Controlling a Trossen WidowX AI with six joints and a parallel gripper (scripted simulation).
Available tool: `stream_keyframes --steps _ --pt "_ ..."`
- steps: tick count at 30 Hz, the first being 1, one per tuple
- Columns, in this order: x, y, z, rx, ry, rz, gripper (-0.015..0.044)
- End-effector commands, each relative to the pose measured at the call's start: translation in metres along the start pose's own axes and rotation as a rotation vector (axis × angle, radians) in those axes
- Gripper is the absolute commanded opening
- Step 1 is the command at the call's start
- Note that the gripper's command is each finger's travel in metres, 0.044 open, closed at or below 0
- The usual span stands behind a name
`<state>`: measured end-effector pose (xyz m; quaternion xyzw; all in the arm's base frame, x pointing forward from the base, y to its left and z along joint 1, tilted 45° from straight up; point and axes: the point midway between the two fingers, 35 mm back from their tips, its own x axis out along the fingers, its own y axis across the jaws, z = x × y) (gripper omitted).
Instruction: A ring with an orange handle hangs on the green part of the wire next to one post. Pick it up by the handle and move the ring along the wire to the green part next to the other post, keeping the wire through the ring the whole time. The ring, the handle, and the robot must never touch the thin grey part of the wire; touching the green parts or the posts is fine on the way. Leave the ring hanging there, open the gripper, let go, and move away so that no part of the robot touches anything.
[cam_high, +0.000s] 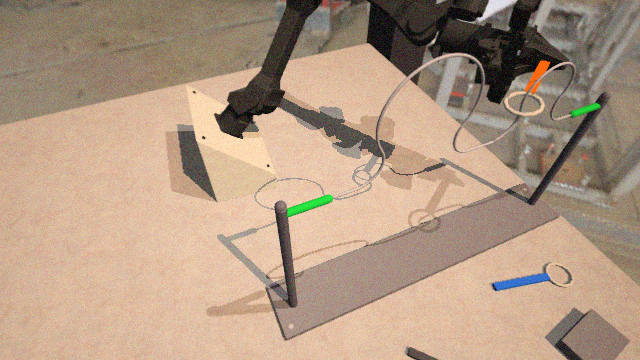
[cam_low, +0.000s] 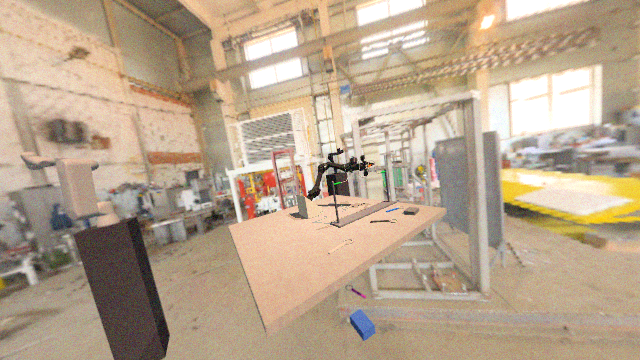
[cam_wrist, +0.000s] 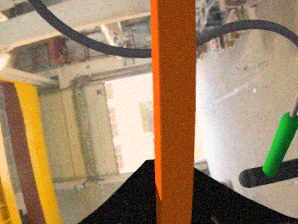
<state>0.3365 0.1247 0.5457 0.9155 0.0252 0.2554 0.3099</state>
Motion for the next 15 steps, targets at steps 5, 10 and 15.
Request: stream_keyframes --steps 5,10,15 --pt "0.001 -0.012 0.003 -0.007 -0.009 -0.015 -0.0150" --pt "0.002 -0.022 0.002 -0.055 -0.011 -0.045 -0.0150" --pt "0.001 -0.036 0.003 -0.128 -0.013 -0.089 -0.0150"
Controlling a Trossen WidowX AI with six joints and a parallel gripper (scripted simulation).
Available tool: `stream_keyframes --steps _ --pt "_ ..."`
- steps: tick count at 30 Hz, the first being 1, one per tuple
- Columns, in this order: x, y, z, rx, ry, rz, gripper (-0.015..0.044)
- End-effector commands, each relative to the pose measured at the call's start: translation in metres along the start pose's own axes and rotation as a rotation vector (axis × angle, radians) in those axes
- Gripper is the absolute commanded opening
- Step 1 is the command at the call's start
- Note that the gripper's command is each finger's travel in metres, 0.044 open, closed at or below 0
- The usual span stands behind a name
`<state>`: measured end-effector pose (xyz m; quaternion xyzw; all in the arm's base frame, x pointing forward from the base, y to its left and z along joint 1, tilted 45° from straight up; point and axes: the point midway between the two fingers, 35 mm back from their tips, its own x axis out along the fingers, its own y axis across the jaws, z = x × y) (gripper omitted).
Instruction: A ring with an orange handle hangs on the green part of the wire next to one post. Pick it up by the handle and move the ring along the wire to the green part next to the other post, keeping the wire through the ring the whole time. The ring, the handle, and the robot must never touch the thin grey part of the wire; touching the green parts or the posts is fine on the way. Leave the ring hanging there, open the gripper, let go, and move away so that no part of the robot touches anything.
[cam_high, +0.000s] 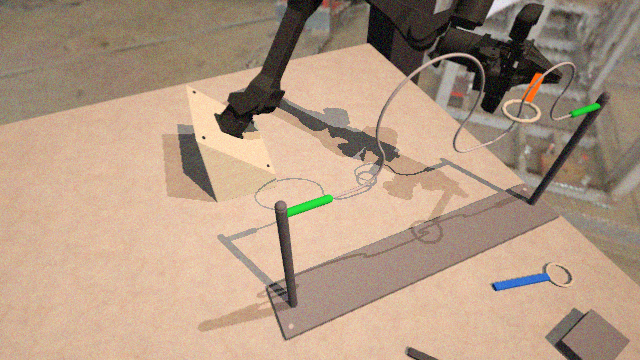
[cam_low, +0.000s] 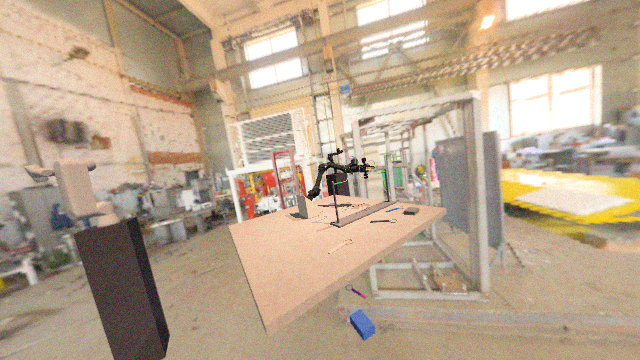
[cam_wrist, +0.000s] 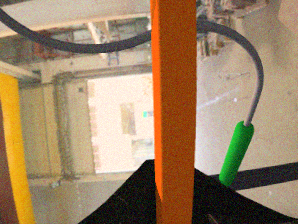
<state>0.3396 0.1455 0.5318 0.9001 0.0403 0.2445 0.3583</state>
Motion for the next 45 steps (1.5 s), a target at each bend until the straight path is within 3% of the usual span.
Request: stream_keyframes --steps 1,45 --pt "0.001 -0.014 0.003 -0.055 -0.009 -0.040 -0.0150" --pt "-0.020 -0.119 0.049 -0.779 -0.051 -0.476 -0.0150"
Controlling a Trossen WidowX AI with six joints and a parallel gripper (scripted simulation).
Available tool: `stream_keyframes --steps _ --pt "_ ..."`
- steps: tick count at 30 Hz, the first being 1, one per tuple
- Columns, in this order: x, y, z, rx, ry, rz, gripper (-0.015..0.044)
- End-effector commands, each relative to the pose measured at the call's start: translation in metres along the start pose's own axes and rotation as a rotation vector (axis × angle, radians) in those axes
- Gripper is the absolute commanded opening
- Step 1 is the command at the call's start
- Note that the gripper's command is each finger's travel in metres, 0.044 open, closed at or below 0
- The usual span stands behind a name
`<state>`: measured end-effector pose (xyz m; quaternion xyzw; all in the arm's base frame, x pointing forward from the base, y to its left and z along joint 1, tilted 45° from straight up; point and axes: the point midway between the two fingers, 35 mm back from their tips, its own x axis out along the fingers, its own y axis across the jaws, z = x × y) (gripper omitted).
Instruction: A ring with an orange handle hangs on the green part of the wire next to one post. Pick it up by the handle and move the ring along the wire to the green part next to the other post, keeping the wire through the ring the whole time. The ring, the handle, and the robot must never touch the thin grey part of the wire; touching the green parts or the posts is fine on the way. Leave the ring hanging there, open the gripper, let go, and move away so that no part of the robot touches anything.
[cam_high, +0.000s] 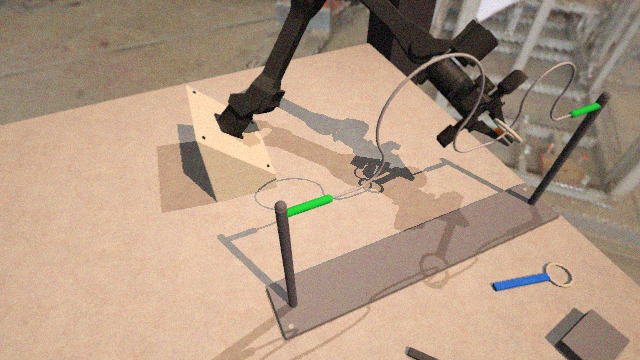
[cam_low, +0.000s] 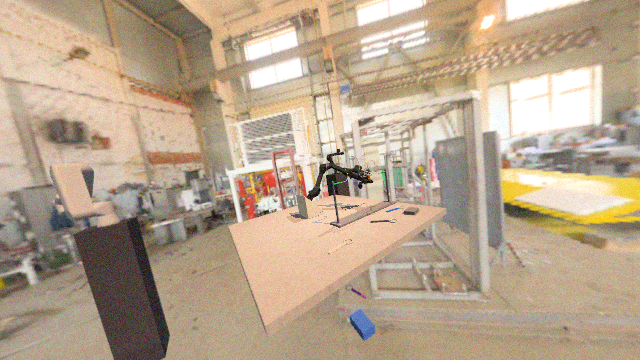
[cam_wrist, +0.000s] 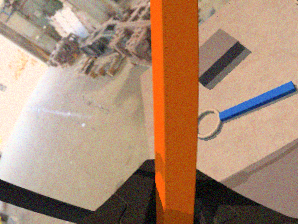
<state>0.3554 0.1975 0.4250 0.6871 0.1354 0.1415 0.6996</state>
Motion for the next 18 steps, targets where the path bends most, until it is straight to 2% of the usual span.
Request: stream_keyframes --steps 1,18 --pt "0.002 -0.014 0.000 -0.060 -0.007 -0.045 -0.0150" --pt "0.000 -0.061 0.009 -0.347 -0.032 -0.222 -0.0150"
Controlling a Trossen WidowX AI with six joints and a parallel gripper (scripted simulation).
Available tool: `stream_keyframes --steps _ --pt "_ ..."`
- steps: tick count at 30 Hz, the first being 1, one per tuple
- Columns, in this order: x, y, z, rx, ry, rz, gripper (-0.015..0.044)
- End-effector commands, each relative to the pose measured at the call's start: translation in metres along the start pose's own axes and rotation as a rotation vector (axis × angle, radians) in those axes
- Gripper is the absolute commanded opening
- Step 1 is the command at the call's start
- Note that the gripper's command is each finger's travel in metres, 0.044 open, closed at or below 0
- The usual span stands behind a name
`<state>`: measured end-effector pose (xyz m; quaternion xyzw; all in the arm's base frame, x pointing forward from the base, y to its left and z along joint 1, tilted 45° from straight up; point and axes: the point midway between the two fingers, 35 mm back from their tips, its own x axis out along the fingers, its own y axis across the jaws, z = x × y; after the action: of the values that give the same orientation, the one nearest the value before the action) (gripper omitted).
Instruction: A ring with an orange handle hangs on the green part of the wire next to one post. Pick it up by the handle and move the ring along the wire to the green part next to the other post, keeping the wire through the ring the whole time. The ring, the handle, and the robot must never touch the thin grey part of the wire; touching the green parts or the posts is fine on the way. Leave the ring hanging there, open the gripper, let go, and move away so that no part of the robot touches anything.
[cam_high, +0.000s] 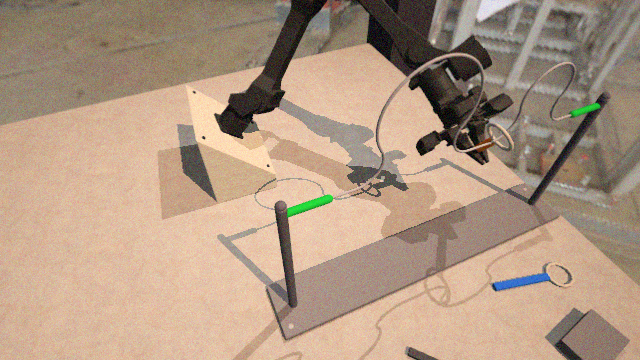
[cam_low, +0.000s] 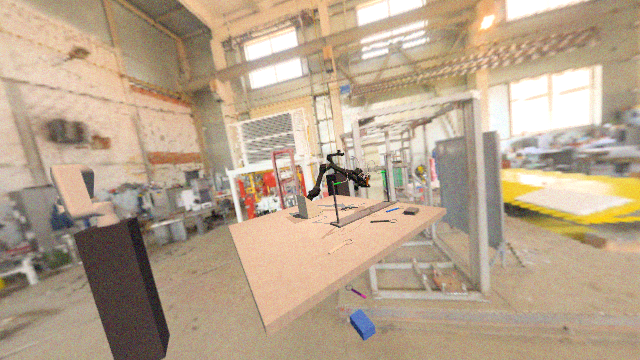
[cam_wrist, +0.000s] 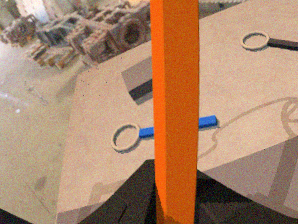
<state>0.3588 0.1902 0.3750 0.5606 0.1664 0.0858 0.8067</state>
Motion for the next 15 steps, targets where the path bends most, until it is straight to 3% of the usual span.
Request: stream_keyframes --steps 1,15 --pt "0.002 -0.014 -0.001 -0.060 -0.006 -0.045 -0.0150" --pt "0.002 -0.054 0.006 -0.278 -0.028 -0.181 -0.0150"
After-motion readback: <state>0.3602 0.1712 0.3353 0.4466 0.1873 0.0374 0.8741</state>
